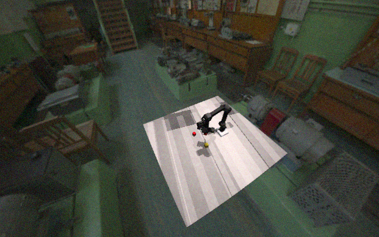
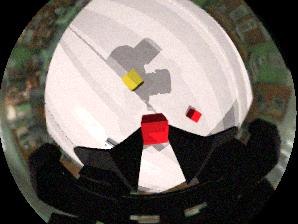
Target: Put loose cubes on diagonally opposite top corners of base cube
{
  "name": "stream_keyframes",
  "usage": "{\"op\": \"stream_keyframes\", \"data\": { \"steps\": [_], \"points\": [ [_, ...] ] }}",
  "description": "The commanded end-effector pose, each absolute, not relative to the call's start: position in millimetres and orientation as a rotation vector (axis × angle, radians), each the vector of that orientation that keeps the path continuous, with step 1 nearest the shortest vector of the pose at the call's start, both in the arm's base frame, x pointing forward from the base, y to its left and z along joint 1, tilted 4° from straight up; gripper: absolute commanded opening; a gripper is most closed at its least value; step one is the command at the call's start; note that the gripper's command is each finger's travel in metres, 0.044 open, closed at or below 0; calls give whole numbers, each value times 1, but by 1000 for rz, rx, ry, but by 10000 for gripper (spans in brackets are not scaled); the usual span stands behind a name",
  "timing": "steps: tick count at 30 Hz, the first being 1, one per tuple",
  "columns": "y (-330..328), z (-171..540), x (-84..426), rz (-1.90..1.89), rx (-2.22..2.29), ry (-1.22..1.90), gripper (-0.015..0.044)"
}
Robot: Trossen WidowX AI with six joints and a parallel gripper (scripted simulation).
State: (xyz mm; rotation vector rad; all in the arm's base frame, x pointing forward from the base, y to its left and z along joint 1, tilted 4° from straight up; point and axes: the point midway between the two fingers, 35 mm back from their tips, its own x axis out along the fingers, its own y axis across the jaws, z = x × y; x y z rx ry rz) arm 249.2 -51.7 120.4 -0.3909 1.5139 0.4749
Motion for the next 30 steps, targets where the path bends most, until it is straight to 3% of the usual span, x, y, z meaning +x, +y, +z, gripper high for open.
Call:
{"op": "stream_keyframes", "data": {
  "steps": [1, 30],
  "points": [
    [-44, 120, 258, 468, -381, 1503, 105],
    [8, 102, 305, 371, -274, 1520, 105]
  ]
}}
